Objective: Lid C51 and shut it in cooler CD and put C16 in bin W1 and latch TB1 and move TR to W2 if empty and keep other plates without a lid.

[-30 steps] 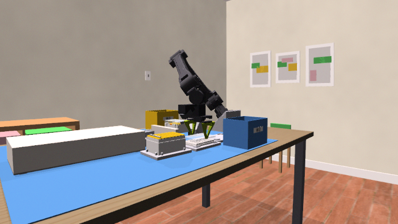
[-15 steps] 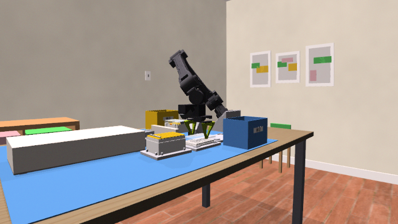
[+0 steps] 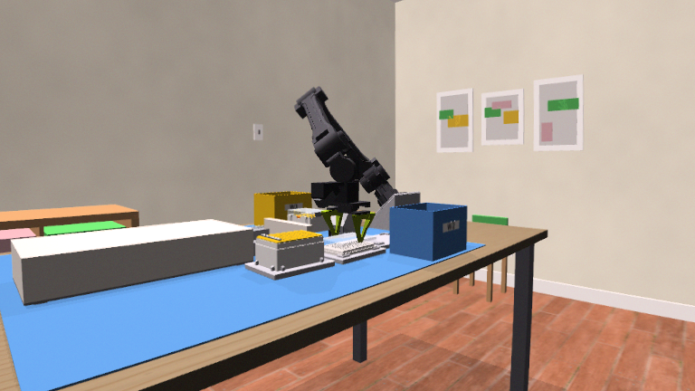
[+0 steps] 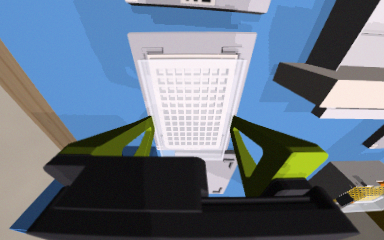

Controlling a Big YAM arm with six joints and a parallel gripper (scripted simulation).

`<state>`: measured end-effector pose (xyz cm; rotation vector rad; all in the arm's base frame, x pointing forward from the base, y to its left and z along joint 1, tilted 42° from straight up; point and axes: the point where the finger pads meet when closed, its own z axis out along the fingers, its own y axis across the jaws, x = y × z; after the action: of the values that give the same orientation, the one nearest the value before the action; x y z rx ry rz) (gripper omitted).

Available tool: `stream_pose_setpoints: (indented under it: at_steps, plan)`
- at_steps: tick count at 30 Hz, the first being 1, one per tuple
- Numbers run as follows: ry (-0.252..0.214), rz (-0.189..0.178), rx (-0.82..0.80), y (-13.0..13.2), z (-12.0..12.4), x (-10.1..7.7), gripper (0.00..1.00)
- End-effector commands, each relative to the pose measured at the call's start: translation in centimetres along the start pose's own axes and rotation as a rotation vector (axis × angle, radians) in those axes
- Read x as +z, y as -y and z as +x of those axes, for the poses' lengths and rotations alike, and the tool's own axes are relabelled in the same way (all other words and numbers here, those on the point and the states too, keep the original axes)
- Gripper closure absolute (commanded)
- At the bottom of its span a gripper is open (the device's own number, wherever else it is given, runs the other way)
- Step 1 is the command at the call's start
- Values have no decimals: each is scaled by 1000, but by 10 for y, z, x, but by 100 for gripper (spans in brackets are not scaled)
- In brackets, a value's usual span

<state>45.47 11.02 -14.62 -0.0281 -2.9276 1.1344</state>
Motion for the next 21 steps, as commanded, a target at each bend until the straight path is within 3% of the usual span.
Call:
stream_pose_setpoints:
  at_steps: [1,21]
  plan:
    - [12,-8,11,2,-10,1,100]
    - [2,0,-1,0,-2,13,100]
